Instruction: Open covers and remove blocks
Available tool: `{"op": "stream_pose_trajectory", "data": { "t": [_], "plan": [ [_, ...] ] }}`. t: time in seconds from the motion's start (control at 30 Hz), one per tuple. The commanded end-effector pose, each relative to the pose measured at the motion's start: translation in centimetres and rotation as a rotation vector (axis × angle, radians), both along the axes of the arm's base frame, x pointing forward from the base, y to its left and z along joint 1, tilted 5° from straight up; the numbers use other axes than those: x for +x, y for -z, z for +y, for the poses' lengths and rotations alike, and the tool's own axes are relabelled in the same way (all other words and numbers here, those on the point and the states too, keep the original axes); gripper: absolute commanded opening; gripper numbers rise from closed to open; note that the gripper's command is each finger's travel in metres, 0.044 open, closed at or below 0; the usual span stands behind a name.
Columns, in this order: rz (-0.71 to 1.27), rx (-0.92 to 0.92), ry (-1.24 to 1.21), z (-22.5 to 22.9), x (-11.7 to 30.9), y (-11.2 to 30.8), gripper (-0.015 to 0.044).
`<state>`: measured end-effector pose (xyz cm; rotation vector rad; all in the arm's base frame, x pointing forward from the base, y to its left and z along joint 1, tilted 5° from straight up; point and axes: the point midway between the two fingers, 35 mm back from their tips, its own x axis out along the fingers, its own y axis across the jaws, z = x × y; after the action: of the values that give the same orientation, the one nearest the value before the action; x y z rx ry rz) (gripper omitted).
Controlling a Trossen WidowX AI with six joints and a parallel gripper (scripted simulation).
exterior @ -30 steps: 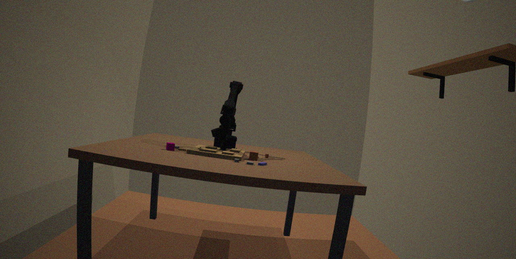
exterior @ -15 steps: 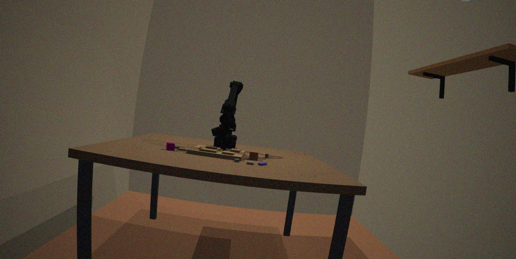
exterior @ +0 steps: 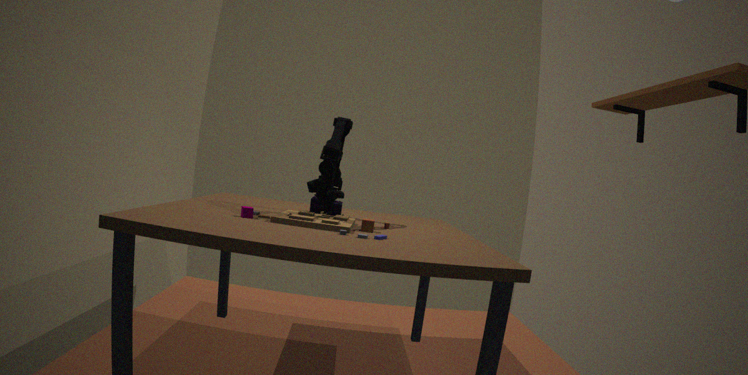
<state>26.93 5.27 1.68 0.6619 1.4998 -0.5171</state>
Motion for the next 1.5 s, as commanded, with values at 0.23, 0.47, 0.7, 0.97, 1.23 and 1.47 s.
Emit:
{"op": "stream_pose_trajectory", "data": {
  "t": [0.23,0.47,0.7,0.97,1.23,1.47],
  "plan": [
    [-0.009,0.001,-0.002,-0.1,0.1,-1.7,0.0080],
    [-0.008,0.001,-0.002,-0.2,0.1,-2.5,0.0080],
    [-0.008,0.001,-0.002,-0.3,0.1,-4.3,0.0080],
    [-0.008,0.001,-0.002,-0.5,0.0,-6.4,0.0080],
    [-0.008,0.001,-0.002,0.3,-0.1,-7.1,0.0080],
    [-0.007,0.001,-0.002,2.9,-0.5,-7.3,0.0080]
  ]
}}
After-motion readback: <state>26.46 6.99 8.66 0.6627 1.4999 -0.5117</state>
